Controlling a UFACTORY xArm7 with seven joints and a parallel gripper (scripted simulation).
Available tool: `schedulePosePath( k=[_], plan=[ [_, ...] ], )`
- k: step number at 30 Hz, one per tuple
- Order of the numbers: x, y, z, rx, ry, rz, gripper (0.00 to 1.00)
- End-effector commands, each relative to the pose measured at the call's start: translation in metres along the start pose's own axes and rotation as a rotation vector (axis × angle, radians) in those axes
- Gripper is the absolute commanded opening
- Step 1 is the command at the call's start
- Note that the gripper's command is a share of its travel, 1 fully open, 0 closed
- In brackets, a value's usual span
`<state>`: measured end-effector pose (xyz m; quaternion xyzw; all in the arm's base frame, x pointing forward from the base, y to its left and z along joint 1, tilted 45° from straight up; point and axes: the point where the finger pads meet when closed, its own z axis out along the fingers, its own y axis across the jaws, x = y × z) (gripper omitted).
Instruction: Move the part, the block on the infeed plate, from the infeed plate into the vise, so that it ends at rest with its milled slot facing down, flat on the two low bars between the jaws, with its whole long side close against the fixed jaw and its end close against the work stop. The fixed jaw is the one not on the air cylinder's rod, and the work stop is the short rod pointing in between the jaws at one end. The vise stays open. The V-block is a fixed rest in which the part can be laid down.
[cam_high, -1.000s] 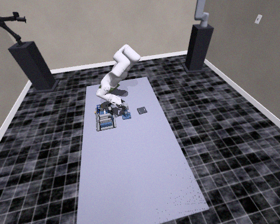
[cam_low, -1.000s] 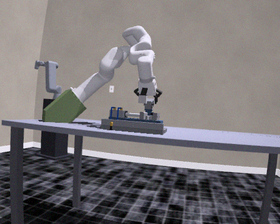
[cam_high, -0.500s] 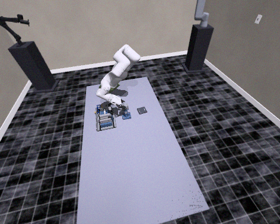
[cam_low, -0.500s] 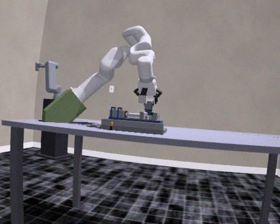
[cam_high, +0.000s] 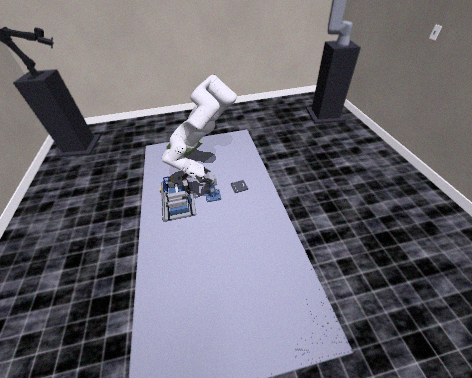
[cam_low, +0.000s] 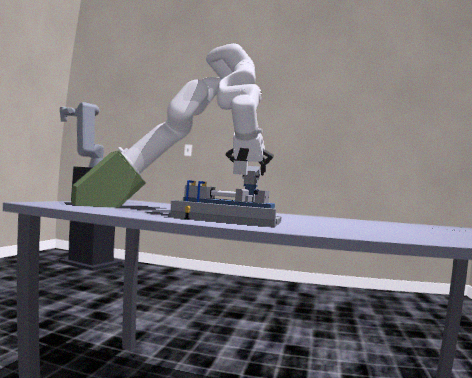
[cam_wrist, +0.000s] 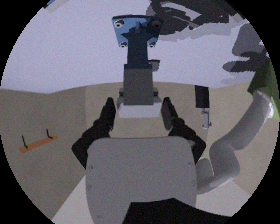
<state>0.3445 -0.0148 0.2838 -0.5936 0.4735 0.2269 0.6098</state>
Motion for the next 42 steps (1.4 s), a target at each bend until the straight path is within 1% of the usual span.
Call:
schedulePosePath(
  k=[1,19,30,42],
  plan=[
    [0.0,-0.0008,-0.001,0.003,0.002,-0.002,0.89],
    [0.0025,0.0005,0.0016,0.003,0.008,-0.002,0.89],
    [0.0022,0.0005,0.0016,0.003,0.035,-0.002,0.89],
    [0.0015,0.0005,0.0016,0.003,0.092,-0.002,0.89]
  ],
)
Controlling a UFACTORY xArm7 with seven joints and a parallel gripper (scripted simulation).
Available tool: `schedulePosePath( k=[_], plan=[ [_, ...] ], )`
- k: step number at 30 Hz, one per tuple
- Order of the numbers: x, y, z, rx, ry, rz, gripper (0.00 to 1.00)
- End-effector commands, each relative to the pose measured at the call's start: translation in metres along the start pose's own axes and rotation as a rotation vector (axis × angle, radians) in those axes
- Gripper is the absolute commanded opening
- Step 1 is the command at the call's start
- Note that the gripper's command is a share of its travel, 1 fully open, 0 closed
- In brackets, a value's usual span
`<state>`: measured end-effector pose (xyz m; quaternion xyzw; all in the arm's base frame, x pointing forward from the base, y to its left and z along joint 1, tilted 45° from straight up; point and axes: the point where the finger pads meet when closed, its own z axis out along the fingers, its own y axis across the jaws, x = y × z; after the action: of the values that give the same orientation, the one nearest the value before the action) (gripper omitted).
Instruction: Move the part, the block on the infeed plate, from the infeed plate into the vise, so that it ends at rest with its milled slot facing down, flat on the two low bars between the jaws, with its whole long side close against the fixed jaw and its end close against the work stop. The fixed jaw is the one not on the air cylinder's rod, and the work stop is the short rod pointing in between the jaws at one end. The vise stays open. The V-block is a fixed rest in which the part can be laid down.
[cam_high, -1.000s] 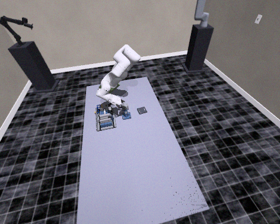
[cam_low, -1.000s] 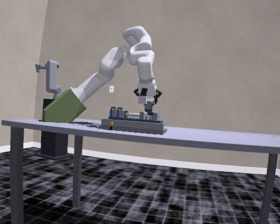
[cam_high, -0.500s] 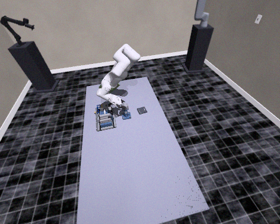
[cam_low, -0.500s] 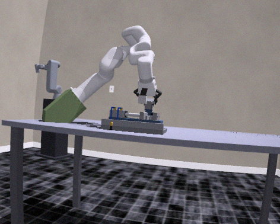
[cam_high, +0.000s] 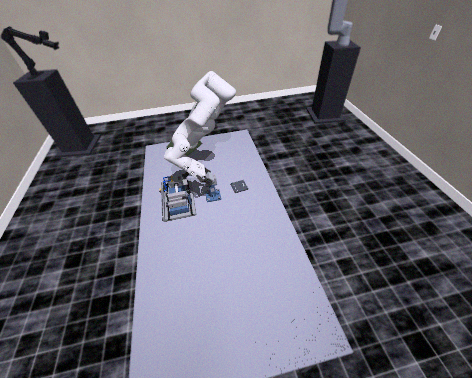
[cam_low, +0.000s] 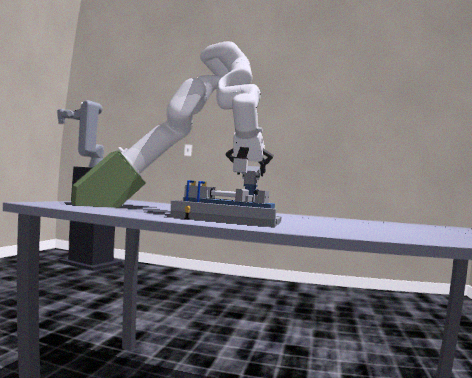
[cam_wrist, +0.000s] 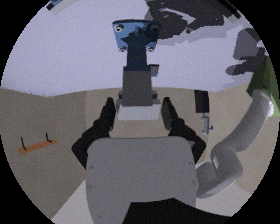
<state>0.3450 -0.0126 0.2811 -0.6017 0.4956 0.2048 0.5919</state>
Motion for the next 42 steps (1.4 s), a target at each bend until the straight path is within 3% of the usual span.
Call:
schedulePosePath(
  k=[1,22,42],
  plan=[
    [-0.0003,-0.0008,-0.0011,0.003,0.024,-0.001,0.89],
    [-0.0018,-0.0009,-0.001,0.003,0.146,-0.001,0.89],
    [-0.0036,-0.0009,-0.0005,0.003,0.314,-0.001,0.89]
  ],
)
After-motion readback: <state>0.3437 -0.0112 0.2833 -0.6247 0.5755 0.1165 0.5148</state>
